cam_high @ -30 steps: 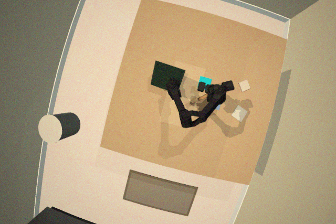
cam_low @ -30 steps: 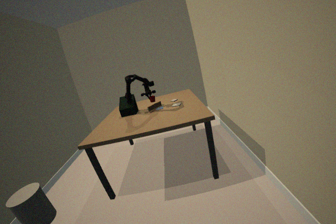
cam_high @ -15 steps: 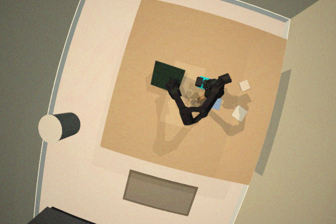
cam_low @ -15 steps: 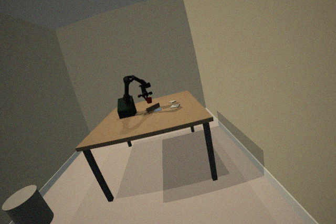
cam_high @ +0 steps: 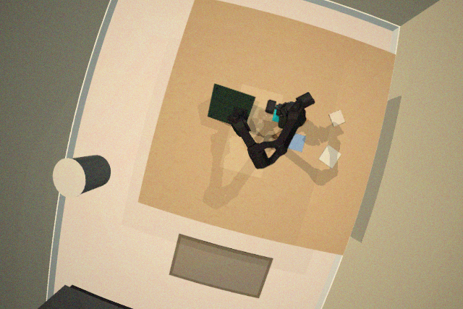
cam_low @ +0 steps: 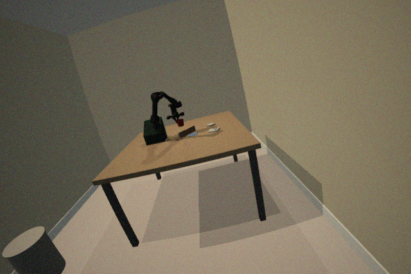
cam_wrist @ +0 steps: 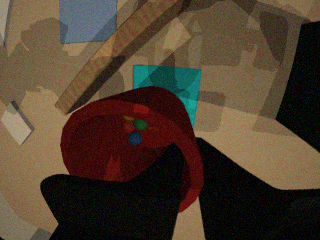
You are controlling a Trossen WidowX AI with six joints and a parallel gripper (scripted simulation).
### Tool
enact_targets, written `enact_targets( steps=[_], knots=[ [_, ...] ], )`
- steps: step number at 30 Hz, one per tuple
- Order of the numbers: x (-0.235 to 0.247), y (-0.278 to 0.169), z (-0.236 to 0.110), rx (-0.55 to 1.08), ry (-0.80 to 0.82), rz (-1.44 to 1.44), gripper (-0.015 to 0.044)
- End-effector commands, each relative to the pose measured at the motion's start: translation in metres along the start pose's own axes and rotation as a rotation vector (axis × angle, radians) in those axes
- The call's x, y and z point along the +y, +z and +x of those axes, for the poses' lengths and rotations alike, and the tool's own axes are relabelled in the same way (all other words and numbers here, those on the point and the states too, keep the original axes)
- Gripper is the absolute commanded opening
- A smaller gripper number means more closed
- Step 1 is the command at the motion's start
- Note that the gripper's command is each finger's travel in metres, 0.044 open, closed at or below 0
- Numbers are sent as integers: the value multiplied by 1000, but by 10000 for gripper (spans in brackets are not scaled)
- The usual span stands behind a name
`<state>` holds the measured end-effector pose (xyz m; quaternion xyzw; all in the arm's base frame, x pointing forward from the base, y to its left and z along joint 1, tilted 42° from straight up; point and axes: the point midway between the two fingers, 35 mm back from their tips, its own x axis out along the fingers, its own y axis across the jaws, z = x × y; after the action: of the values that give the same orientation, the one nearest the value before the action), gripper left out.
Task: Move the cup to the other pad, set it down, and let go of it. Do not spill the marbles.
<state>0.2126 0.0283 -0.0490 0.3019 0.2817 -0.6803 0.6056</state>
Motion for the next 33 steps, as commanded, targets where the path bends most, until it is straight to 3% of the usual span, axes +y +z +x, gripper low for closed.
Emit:
enact_targets(
  steps=[1,33],
  knots=[
    [-8,-6,2,-2,-7,-2,0],
    [-7,-6,47,-4,-6,-1,0]
  ],
)
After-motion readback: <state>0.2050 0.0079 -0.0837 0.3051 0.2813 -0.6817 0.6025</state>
